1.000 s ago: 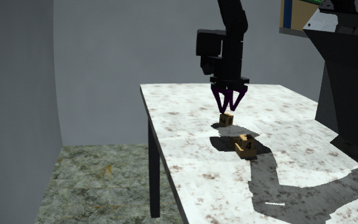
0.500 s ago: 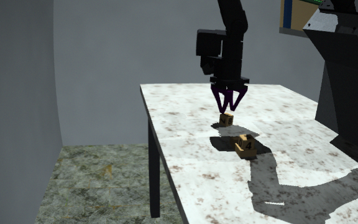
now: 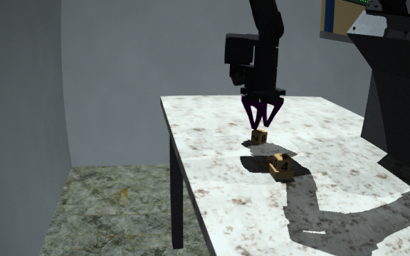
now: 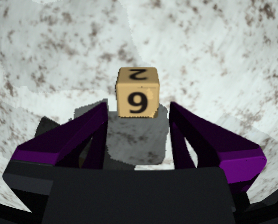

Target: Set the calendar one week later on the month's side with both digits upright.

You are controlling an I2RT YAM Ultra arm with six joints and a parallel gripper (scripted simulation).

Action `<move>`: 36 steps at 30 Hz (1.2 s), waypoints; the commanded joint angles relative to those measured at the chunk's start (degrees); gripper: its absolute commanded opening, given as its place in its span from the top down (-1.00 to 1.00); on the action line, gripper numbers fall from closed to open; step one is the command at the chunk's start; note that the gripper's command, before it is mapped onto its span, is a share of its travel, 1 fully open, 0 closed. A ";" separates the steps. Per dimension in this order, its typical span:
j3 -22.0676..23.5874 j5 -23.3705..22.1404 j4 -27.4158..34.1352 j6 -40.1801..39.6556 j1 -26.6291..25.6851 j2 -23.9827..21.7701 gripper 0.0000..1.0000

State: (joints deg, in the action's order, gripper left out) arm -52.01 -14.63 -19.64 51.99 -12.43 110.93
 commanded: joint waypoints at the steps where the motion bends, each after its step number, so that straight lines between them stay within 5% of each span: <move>1: 0.17 0.33 -0.15 -0.06 -0.17 -0.46 0.11; 19: 6.07 -1.21 4.67 -1.37 -2.15 -10.84 0.11; 28: 6.59 -0.98 4.71 -1.37 -2.16 -11.55 0.11; 36: 13.54 13.08 -10.19 2.81 3.62 -10.96 0.11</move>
State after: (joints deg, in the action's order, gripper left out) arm -40.18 -8.93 -22.61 52.71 -9.98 100.22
